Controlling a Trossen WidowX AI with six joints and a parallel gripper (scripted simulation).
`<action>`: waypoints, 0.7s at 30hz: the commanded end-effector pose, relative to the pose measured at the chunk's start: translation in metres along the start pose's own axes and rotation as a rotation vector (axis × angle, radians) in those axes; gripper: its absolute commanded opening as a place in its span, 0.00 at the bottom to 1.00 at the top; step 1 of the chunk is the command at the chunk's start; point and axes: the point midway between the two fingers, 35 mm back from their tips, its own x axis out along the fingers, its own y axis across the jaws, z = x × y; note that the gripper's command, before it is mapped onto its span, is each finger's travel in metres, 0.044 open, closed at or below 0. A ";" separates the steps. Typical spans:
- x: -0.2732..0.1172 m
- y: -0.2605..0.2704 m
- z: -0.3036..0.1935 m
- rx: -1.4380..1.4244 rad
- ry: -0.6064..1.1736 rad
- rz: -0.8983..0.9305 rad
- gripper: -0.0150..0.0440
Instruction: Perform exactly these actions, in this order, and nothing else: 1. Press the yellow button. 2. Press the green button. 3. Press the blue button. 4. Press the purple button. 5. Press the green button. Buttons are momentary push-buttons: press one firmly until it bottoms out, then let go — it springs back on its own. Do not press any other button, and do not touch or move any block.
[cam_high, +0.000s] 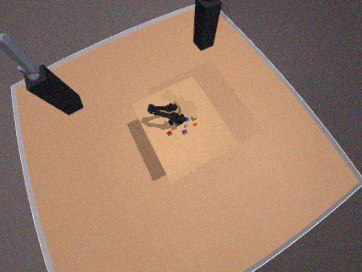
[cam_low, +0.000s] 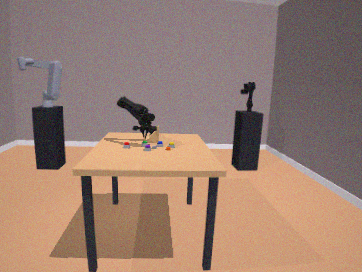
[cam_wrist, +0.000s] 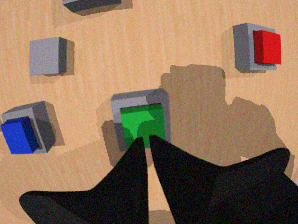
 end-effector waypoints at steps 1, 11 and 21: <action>-0.009 0.000 0.000 0.006 0.004 0.003 0.29; -0.069 0.002 0.001 0.005 0.005 0.004 0.29; -0.071 0.116 0.007 0.006 0.003 0.011 0.29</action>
